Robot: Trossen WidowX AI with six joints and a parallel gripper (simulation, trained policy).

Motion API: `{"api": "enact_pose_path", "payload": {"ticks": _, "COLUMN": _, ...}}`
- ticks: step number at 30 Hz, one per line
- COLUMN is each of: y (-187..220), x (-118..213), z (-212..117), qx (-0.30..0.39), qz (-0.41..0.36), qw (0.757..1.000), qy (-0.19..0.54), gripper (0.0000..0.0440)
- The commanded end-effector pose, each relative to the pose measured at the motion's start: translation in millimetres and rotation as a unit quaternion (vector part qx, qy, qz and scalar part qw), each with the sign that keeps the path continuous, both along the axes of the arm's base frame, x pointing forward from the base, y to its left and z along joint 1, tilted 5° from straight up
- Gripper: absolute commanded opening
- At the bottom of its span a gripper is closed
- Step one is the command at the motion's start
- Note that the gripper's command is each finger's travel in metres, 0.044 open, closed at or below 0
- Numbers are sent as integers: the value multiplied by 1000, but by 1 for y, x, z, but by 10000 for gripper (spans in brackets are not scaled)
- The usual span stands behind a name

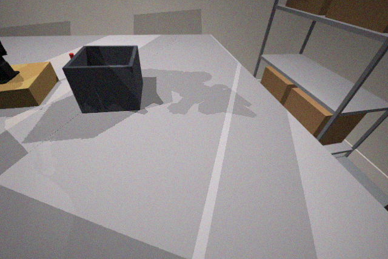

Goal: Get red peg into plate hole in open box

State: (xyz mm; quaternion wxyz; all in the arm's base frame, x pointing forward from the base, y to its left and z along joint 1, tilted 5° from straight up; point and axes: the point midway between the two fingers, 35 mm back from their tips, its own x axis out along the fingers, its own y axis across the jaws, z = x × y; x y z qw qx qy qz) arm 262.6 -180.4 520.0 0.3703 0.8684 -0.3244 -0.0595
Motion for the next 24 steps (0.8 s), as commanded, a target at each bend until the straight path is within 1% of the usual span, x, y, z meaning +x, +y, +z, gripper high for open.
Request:
{"api": "enact_pose_path", "payload": {"ticks": 1, "y": 16, "x": 5, "z": -9, "qx": 25, "qz": 29, "qw": 999, "qy": 0, "gripper": 440}}
{"api": "enact_pose_path", "payload": {"ticks": 12, "y": 68, "x": 25, "z": -43, "qx": 100, "qz": 123, "qw": 987, "qy": 25, "gripper": 440}}
{"api": "enact_pose_path", "payload": {"ticks": 24, "y": 129, "x": 35, "z": -86, "qx": 169, "qz": 223, "qw": 957, "qy": 78, "gripper": 436}}
